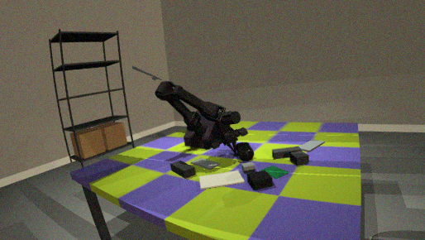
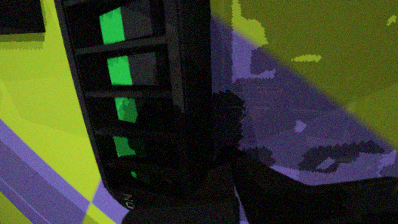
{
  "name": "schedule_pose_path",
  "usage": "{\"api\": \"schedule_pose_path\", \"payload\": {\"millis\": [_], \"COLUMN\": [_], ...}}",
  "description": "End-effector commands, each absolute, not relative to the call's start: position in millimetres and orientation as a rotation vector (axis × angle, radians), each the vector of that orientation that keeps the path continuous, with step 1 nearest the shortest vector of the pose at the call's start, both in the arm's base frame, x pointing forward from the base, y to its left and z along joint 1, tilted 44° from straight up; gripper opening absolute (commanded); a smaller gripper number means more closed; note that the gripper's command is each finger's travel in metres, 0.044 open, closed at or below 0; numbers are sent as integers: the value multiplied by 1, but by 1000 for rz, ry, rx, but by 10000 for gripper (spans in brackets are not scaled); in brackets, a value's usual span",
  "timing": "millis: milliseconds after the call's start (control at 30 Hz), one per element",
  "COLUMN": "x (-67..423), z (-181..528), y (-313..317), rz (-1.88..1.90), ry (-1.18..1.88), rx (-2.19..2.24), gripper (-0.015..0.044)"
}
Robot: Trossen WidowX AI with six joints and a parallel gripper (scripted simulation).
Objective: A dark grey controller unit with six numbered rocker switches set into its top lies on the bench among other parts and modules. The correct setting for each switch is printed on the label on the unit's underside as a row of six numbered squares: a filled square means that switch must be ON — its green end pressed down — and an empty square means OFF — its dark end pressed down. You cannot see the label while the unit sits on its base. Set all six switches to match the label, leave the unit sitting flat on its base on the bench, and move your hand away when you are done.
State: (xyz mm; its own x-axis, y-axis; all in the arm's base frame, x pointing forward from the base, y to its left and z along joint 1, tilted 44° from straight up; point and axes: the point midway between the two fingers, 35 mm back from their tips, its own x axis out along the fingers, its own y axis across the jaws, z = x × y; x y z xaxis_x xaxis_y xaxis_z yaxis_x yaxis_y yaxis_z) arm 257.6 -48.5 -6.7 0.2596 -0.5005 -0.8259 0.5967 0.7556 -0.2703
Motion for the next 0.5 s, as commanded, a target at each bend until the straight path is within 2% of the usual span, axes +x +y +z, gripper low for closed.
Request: {"api": "schedule_pose_path", "payload": {"millis": [0,467], "x": [263,274], "z": [-9,-17], "y": [-44,-35], "rz": [-741,-740], "ry": [1073,1072], "rx": [114,114], "gripper": [0,0]}}
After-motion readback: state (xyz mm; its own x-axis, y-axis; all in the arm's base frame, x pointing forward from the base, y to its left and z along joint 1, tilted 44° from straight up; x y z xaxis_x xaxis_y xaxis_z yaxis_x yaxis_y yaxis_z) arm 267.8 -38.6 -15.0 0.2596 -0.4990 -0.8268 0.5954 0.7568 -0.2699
